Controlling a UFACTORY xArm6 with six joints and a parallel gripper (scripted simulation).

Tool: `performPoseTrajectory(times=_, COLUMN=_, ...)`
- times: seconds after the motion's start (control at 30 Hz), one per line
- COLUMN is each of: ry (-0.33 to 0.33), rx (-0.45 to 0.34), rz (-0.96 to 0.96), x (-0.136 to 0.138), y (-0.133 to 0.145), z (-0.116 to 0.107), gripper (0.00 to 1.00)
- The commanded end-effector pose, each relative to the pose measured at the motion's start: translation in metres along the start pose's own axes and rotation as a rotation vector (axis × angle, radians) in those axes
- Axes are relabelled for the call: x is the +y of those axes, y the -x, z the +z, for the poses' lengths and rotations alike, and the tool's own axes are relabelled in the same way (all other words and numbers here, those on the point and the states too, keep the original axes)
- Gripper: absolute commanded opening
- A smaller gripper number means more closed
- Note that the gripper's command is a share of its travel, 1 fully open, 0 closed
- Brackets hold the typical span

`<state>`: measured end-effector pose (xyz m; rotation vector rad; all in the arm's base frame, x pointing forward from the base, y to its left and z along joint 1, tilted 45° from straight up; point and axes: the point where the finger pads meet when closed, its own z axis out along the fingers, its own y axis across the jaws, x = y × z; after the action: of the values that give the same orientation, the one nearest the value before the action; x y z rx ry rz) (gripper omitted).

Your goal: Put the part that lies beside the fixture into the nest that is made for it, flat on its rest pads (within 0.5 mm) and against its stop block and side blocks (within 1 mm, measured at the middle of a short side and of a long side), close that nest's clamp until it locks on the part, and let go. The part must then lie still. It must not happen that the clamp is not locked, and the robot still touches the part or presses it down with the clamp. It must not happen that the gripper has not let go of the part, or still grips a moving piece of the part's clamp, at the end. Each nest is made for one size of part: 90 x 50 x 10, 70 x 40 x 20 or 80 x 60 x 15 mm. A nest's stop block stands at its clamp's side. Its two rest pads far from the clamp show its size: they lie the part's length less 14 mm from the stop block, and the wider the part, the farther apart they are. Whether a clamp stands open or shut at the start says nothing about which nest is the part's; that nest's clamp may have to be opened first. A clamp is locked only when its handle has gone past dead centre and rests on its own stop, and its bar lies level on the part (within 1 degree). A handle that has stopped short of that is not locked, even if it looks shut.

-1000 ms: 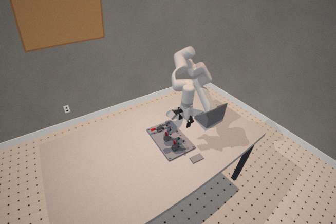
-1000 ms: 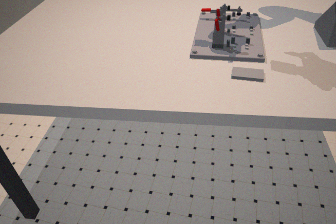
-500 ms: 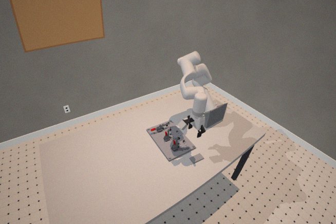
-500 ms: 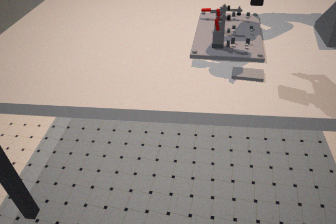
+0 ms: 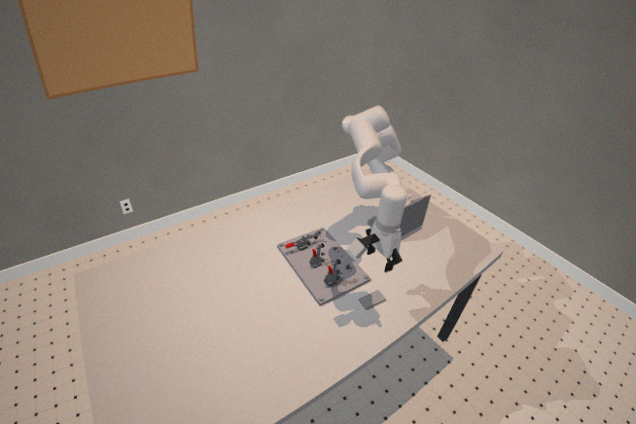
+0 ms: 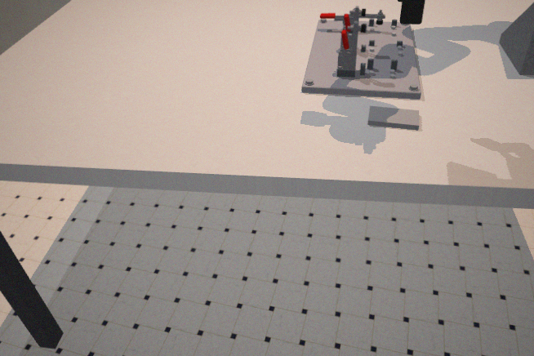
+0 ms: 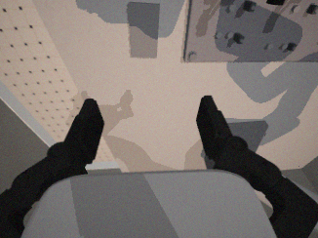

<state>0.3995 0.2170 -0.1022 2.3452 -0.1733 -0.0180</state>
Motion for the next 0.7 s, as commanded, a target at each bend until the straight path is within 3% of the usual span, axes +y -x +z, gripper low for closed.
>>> performPoseTrajectory(times=0.0, ry=-0.002, rx=0.001, rz=0.001, x=-0.0075, y=-0.0011, z=-0.0023, gripper=1.00)
performPoseTrajectory(times=0.67, ry=-0.002, rx=0.001, rz=0.001, x=-0.0099, y=-0.0010, z=-0.0023, gripper=1.00)
